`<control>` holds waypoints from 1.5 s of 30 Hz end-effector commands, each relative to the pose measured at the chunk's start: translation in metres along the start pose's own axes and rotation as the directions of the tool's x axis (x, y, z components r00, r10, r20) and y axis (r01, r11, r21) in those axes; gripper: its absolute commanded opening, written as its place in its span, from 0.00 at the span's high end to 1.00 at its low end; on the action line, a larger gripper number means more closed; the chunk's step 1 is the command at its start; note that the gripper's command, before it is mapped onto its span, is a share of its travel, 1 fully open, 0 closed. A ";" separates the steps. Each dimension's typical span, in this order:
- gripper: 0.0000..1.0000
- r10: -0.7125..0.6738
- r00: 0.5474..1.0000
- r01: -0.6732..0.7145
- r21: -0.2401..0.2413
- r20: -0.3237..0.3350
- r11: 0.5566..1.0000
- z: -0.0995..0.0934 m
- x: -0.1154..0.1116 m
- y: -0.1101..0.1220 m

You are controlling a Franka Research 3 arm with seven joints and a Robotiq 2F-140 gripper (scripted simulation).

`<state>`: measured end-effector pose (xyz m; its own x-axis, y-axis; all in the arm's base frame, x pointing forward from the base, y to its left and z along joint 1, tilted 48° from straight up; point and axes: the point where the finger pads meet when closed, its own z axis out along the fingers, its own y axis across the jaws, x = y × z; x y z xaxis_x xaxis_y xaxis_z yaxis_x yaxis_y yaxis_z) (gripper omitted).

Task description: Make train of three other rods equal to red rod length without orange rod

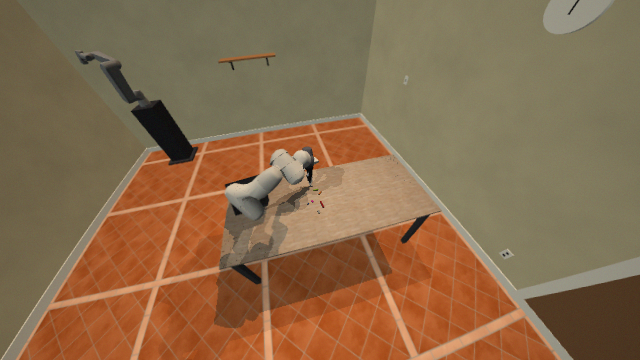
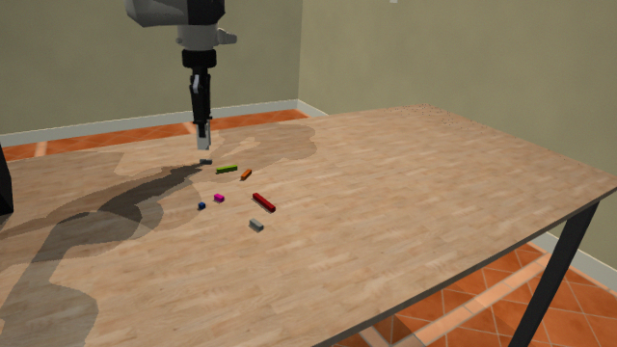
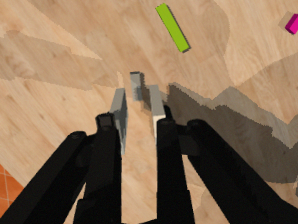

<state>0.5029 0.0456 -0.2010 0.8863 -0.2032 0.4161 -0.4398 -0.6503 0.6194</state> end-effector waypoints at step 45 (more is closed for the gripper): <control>0.85 0.004 1.000 -0.004 0.005 -0.001 1.000 0.027 0.001 -0.002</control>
